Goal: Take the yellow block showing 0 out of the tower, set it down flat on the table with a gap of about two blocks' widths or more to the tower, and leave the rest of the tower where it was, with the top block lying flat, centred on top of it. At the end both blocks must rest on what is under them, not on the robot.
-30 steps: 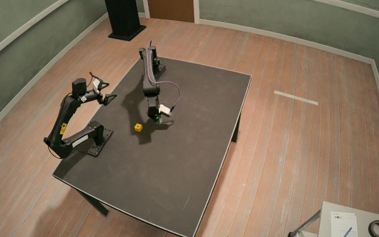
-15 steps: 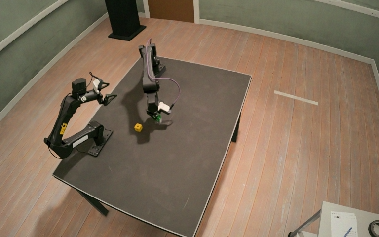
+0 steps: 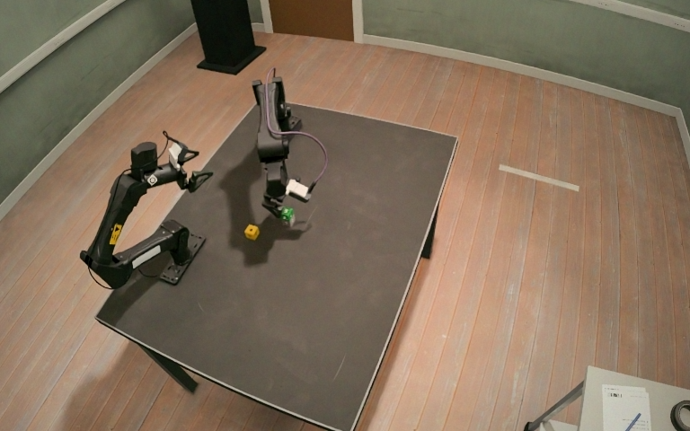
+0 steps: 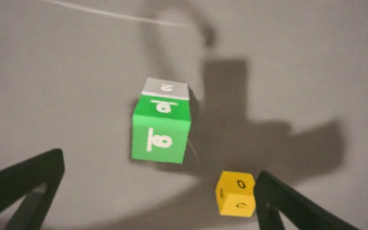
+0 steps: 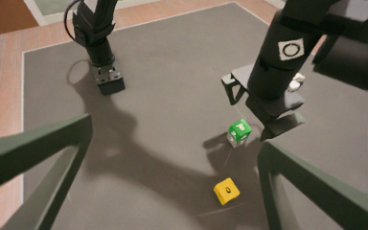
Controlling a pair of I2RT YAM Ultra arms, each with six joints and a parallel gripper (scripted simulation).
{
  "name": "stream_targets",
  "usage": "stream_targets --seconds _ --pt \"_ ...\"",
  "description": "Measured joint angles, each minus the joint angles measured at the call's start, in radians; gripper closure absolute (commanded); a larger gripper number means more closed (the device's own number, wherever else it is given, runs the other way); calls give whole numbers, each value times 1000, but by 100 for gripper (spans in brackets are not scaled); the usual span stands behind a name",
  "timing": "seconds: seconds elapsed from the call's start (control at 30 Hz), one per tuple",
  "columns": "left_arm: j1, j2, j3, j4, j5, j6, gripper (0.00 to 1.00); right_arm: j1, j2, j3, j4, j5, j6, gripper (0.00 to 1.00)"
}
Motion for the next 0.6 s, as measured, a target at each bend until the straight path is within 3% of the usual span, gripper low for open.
stream_targets --seconds 0.3,0.43,0.6 --pt "0 2 36 -29 -48 4 0 17 3 0 20 3 0 0" --pt "3 -69 -57 -2 -128 19 0 -17 95 0 58 -5 -1 0" --pt "35 -260 -240 38 -263 58 0 -169 332 -1 116 -50 -14 0"
